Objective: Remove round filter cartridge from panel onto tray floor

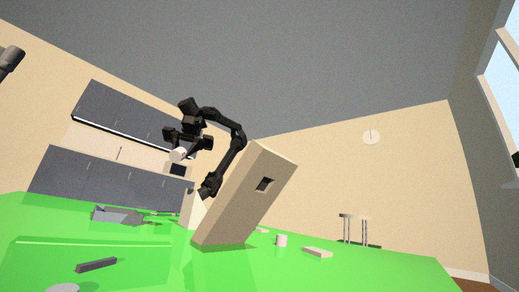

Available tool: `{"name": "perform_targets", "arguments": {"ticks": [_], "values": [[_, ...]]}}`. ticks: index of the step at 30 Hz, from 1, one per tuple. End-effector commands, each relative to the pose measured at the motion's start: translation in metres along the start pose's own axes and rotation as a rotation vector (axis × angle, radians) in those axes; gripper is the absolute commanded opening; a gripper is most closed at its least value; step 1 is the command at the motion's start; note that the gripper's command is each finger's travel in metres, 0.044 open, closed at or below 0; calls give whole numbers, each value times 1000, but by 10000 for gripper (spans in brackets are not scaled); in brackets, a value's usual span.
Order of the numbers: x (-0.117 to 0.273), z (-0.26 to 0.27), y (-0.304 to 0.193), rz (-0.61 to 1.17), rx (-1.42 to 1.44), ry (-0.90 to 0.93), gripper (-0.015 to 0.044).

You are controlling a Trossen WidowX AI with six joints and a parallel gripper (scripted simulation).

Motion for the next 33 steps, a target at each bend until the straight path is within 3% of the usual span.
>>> {"name": "perform_targets", "arguments": {"ticks": [1,7,13,33], "values": [[0,-25,-3,-6,-137,-68,0],[2,-65,-12,-37,-384,-193,0],[1,-74,-16,-41,-427,-217,0],[-63,-161,-140,-36,-855,-460,0]]}}
Point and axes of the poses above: the point midway between the two fingers, 35 mm back from their tips, its own x axis back along the fingers, its own z axis across the jaws, y = z × x, the point moved 6 cm from there along x, back along the fingers, and after that the axes turned 1 degree about x, right-handed, at the moved point
